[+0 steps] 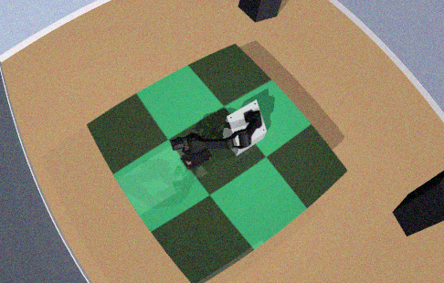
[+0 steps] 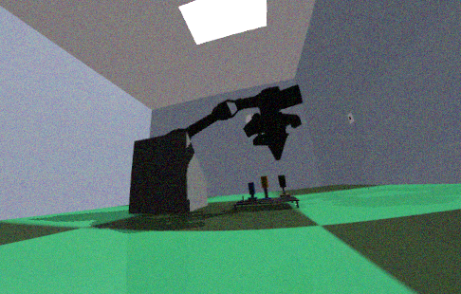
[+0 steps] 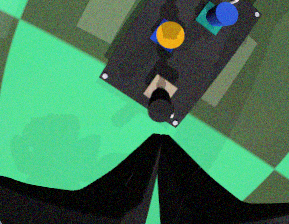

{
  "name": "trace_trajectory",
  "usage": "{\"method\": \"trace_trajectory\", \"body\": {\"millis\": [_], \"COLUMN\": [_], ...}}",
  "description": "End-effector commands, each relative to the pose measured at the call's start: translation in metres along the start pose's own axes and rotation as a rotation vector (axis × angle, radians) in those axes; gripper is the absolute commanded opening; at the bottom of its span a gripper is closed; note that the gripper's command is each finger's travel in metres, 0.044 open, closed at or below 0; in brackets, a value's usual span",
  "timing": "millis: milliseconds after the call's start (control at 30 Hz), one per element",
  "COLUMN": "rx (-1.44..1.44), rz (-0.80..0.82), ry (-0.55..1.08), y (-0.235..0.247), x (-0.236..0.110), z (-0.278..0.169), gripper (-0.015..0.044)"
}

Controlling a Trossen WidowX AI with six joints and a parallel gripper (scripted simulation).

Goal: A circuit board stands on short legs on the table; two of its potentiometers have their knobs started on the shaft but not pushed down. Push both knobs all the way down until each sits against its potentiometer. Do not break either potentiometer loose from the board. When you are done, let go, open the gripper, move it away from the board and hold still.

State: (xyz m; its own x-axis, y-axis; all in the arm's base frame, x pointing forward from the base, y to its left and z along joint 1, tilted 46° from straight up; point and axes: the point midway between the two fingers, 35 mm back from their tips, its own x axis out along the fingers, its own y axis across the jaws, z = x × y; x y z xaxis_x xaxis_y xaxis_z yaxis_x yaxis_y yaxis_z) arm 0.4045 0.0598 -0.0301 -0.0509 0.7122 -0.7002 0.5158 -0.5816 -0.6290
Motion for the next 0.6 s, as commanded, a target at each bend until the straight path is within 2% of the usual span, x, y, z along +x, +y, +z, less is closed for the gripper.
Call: {"method": "trace_trajectory", "body": {"millis": [0,133,567], "rx": [0.029,0.029,0.029], "rz": [-0.005,-0.006,-0.006], "ry": [0.003,0.004,0.004], "y": [0.000,0.000,0.000], "x": [0.000,0.020,0.027], "z": [-0.002,-0.002,-0.002], "gripper": [0.0000,0.0000,0.0000]}}
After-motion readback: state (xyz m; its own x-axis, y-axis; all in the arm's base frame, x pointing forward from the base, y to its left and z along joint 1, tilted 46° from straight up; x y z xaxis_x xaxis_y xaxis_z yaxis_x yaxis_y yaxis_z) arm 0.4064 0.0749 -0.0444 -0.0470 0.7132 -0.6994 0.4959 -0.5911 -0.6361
